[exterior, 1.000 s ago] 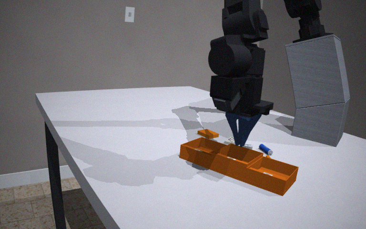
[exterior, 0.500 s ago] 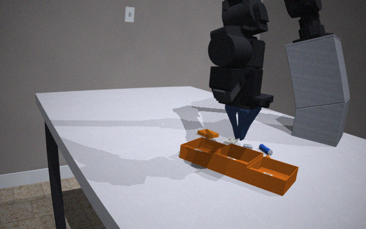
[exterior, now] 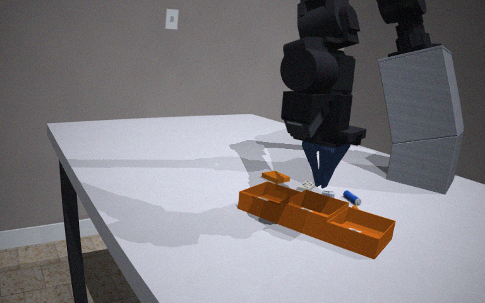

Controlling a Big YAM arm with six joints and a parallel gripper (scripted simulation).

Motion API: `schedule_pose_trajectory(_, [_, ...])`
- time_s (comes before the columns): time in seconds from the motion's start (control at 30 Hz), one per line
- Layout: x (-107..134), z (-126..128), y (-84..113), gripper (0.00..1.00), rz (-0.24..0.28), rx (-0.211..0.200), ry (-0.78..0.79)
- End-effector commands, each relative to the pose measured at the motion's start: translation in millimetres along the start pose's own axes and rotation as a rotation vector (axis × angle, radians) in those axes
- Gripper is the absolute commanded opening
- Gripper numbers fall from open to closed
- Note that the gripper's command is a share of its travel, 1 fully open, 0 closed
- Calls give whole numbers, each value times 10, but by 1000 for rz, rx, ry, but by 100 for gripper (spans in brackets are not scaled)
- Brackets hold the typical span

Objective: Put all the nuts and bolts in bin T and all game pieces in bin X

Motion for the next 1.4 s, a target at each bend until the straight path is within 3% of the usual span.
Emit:
schedule_pose_trajectory(0.0, [-54,299,56,8,-20,-4,10])
schedule_pose_trajectory(0.1, [-43,349,56,8,-20,-4,10])
schedule_pose_trajectory(0.13, [-151,370,232,8,-58,-14,-3])
schedule_pose_trajectory(0.23, [2,549,58,8,-20,-5,10])
schedule_pose_trajectory(0.47, [79,895,61,8,-21,-7,10])
schedule_pose_trajectory(0.53, [-46,883,245,8,-58,-21,-4])
schedule_pose_trajectory(0.6, [-90,749,201,8,-49,-16,-33])
schedule_pose_trajectory(0.7, [-91,747,201,8,-50,-16,-33])
schedule_pose_trajectory(0.73, [-80,748,183,8,-46,-15,-32])
schedule_pose_trajectory(0.77, [22,790,-1,8,-24,-7,-19])
schedule_pose_trajectory(1.13, [15,784,-305,8,-32,-9,-2])
schedule_pose_trajectory(1.23, [23,809,-323,8,-33,-10,4])
schedule_pose_trajectory(1.27, [-101,850,-147,8,-76,-24,3])
schedule_pose_trajectory(1.37, [19,772,-445,8,-30,-9,-4])
Point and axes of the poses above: the point where the finger pads meet when closed, its own y axis back along the fingers, its own z axis across the jaws, x = y × z, the point moved 9 cm from there along y, back along the fingers, and after that the axes turned 14 degrees about -y, right-handed, at the moved point
